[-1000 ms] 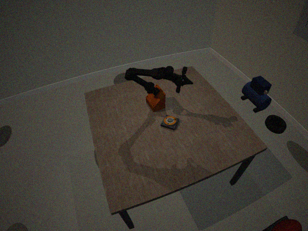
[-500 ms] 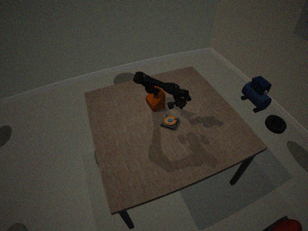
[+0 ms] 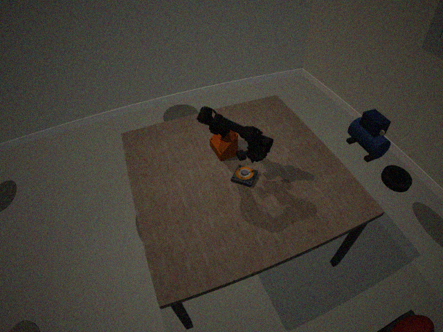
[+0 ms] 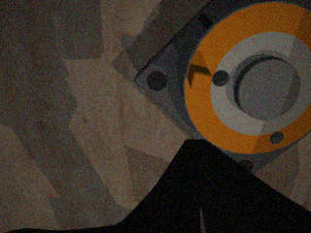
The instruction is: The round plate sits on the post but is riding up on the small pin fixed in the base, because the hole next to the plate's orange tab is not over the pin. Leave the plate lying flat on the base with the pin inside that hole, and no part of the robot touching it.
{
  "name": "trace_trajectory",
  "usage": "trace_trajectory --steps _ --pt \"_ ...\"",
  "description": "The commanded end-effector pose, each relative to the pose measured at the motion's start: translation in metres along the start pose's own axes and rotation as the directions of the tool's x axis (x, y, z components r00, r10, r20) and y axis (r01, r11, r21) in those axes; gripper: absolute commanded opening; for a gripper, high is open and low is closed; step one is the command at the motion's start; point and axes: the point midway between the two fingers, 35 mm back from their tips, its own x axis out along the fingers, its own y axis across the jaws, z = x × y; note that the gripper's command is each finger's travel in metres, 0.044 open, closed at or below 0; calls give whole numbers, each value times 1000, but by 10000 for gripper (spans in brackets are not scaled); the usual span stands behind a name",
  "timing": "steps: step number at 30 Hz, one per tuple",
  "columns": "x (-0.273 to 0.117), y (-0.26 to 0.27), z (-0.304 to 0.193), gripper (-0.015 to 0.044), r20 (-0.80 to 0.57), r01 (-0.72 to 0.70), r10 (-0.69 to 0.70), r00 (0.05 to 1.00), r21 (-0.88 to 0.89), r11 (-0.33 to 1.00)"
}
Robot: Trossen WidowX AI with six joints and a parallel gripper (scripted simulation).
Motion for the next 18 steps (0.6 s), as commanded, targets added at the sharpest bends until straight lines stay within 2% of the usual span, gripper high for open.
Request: trace_trajectory --steps 1,8,18 --pt "11 0 -1 0 -8 15 -15 1000 -12 1000" --pt "50 -1 -1 0 -7 17 -17 1000 -12 1000" --pt "51 -1 3 0 -7 17 -17 1000 -11 1000"
